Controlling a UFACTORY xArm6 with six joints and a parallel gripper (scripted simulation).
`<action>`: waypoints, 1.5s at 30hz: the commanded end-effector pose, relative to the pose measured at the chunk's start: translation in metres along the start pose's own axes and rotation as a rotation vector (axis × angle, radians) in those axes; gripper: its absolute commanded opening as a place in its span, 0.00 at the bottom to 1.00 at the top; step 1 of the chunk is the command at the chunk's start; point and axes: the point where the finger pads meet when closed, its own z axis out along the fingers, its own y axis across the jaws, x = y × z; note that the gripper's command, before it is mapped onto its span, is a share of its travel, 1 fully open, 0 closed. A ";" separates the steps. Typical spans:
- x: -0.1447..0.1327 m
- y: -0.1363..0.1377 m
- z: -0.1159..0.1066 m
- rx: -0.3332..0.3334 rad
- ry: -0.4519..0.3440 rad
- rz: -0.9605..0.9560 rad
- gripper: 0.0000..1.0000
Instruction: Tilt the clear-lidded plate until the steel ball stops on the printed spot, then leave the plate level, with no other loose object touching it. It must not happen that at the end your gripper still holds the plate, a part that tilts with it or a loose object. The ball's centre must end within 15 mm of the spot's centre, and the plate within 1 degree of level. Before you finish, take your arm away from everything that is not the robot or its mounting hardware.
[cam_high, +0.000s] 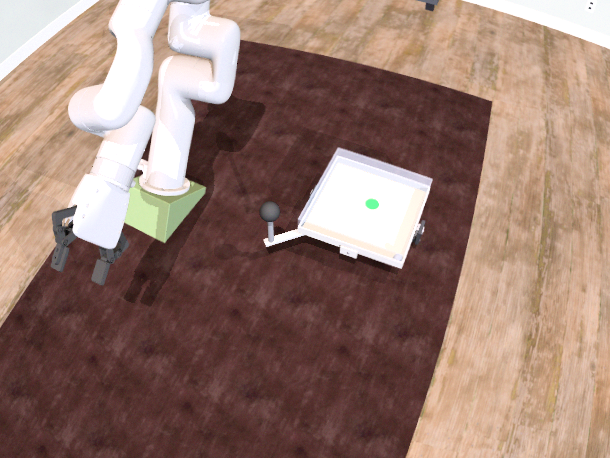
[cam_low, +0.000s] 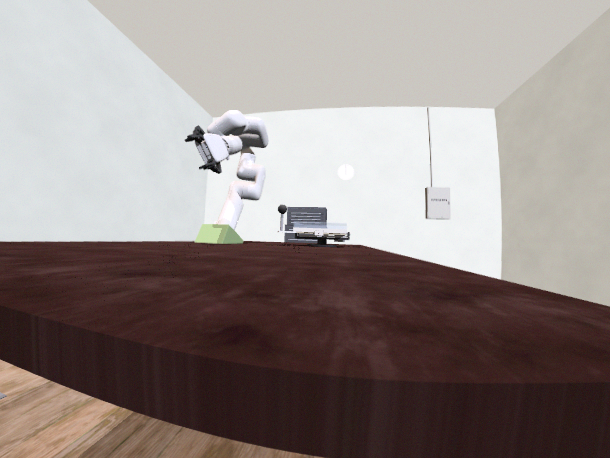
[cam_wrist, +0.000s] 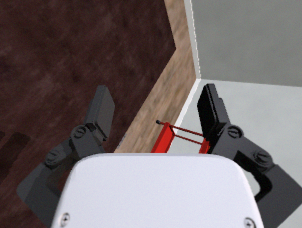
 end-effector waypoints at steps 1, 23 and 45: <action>0.001 0.002 0.000 -0.003 0.002 0.001 1.00; 0.013 -0.010 -0.004 0.036 0.024 -0.084 1.00; 0.042 -0.041 -0.016 0.132 0.088 -0.300 1.00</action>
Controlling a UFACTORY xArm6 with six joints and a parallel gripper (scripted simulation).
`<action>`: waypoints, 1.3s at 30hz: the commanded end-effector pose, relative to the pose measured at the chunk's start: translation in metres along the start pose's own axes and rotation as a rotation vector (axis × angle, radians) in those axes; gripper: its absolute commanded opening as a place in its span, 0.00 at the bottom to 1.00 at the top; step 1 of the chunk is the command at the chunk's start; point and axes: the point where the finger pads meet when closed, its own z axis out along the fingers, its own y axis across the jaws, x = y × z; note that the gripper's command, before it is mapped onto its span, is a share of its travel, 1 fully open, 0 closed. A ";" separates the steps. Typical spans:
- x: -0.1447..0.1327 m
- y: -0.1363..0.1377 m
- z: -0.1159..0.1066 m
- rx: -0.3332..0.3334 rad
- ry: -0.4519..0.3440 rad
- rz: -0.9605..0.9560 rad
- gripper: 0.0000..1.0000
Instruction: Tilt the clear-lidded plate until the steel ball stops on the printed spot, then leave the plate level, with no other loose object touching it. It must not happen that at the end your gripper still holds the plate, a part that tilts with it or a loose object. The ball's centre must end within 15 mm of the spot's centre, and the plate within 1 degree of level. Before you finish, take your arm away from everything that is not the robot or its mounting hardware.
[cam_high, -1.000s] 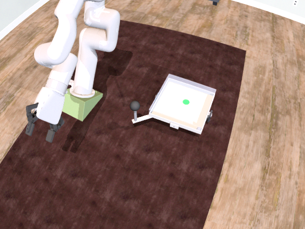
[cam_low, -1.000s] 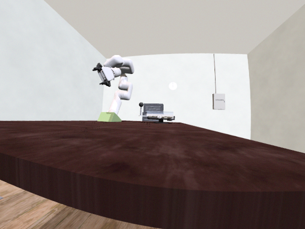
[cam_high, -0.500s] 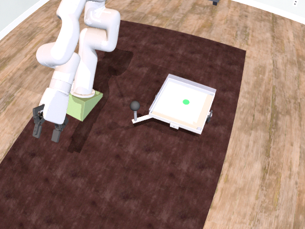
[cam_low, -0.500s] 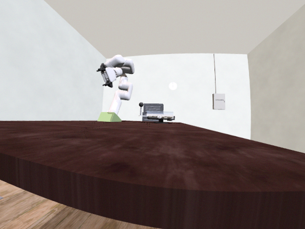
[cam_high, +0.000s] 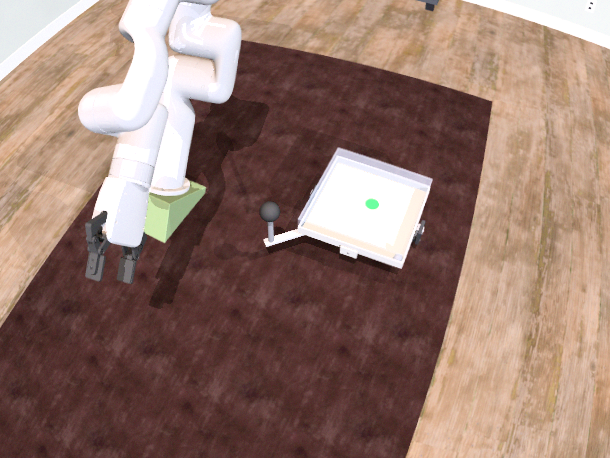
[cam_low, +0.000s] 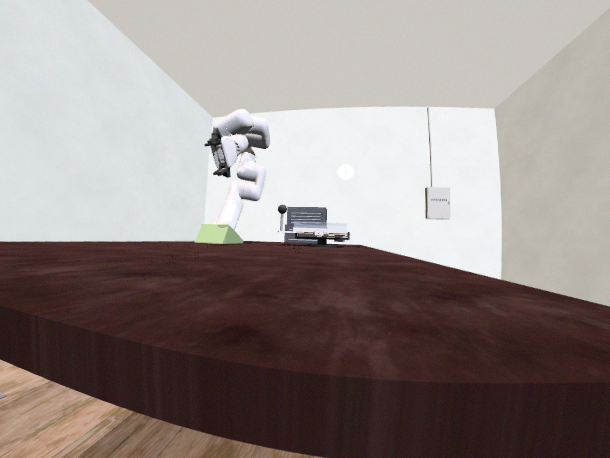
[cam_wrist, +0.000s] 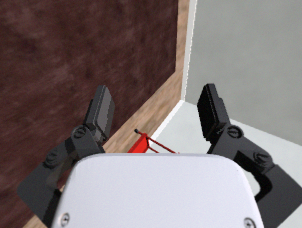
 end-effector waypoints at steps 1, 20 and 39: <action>0.006 -0.002 -0.002 0.012 0.012 -0.037 1.00; 0.041 -0.028 -0.012 0.104 0.086 -0.268 1.00; 0.072 -0.057 -0.027 0.192 0.172 -0.510 1.00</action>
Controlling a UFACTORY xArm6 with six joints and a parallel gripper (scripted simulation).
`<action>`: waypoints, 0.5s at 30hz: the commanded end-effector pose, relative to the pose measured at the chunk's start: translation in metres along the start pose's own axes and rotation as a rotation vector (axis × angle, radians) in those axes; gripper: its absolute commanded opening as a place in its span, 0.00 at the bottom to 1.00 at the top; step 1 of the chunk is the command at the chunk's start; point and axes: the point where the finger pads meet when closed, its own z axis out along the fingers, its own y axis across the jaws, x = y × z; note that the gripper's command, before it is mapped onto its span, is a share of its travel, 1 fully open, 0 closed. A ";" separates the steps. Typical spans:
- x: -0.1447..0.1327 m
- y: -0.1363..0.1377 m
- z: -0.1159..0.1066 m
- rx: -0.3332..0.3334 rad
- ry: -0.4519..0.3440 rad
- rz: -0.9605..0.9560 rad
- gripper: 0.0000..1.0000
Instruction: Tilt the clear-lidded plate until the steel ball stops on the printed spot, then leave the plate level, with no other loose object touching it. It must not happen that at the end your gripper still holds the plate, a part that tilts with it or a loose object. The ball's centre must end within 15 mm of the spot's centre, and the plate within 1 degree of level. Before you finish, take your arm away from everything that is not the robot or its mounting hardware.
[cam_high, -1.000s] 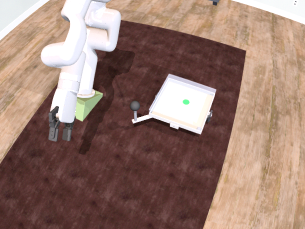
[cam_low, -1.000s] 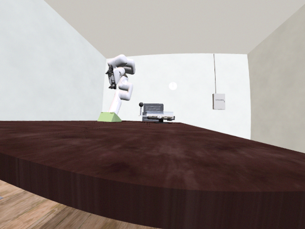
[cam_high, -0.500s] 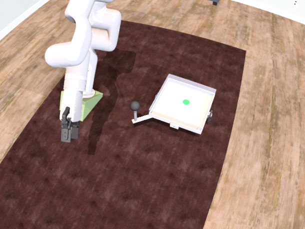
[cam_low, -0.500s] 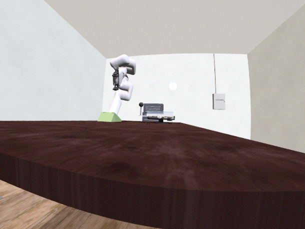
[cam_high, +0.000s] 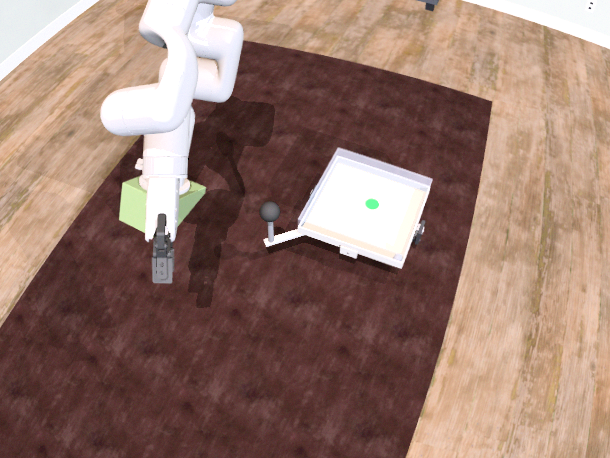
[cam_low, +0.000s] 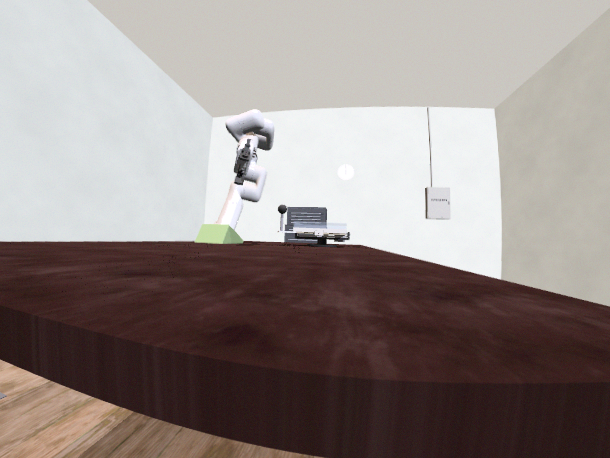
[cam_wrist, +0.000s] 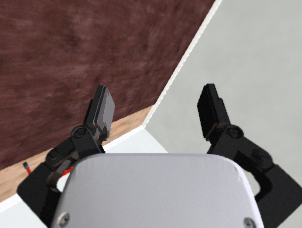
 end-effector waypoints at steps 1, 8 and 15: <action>0.005 0.000 -0.002 0.006 0.010 -0.029 1.00; 0.030 -0.010 -0.007 0.057 0.067 -0.185 1.00; 0.044 -0.015 -0.010 0.083 0.099 -0.269 1.00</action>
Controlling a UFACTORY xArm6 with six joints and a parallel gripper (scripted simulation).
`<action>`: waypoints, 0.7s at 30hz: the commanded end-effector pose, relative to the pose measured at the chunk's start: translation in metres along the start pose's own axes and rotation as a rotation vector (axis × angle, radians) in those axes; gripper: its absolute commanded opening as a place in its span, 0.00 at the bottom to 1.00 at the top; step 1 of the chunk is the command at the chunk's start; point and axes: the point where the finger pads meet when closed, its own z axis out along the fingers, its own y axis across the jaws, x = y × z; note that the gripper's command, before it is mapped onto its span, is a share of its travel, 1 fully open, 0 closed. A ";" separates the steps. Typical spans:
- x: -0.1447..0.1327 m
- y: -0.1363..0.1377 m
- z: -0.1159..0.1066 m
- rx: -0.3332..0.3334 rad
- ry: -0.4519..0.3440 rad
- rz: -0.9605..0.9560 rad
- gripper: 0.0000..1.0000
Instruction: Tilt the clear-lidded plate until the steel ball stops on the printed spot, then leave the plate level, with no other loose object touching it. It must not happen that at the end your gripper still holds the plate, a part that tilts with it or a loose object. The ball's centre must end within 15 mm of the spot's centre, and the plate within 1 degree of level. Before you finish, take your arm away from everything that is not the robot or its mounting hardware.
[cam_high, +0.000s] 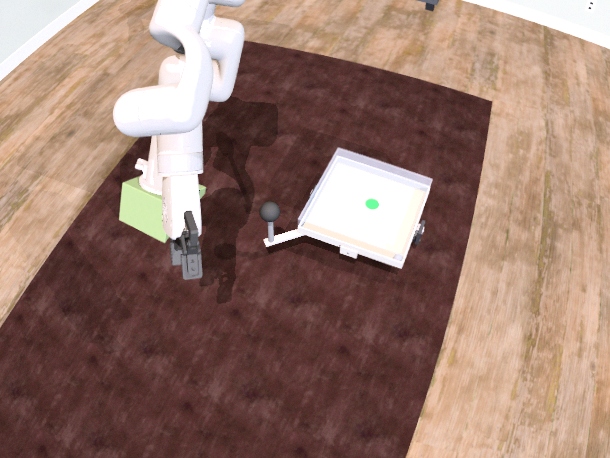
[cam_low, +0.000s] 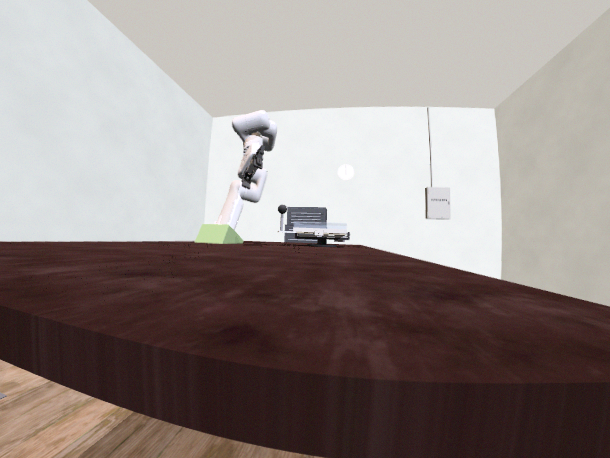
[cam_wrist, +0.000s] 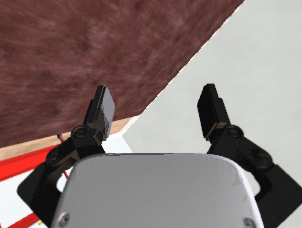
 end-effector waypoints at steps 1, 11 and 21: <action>0.009 -0.001 -0.002 0.014 0.021 -0.059 1.00; 0.038 -0.008 -0.008 0.066 0.090 -0.236 1.00; 0.060 -0.015 -0.014 0.104 0.149 -0.379 1.00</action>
